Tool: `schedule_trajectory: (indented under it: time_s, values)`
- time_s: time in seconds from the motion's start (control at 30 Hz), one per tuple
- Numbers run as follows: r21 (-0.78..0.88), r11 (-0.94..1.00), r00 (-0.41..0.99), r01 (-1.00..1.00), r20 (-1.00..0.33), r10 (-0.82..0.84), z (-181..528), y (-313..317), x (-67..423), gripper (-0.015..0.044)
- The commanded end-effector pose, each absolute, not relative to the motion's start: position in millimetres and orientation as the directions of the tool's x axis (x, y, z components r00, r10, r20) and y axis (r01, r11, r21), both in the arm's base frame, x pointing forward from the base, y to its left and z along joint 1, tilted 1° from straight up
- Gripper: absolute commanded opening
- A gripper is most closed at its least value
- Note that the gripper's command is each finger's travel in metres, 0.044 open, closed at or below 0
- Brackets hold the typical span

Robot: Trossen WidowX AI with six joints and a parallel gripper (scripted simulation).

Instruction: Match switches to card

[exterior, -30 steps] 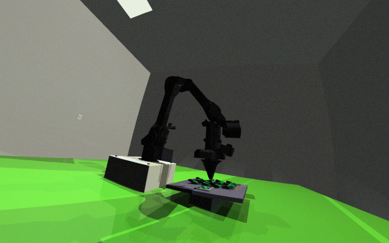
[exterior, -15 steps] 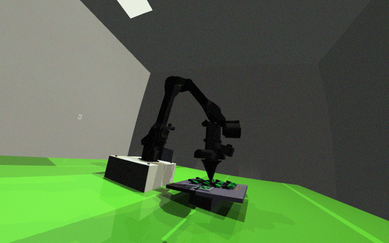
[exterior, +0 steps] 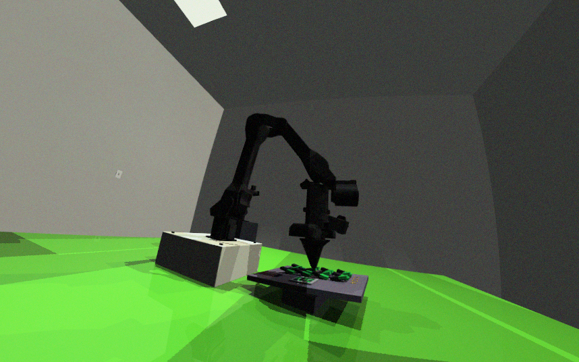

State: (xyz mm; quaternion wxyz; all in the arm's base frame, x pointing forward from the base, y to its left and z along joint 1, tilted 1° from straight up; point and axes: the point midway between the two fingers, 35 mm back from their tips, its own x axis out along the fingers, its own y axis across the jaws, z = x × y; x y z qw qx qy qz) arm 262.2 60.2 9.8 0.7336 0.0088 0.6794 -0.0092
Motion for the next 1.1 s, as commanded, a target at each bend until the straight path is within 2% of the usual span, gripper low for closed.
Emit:
schedule_trajectory:
  time_s: [0.0, 0.9, 1.07]
  values:
    - [0.003, 1.000, 0.073, 0.026, -0.997, 0.001, 8.3, 60.4, 261.4, 0.0000]
    - [0.003, 1.000, 0.073, 0.026, -0.997, 0.001, 4.7, 60.4, 261.7, 0.0000]
    - [0.002, 1.000, 0.096, 0.026, -0.995, 0.000, 59.7, 60.8, 257.1, 0.0000]
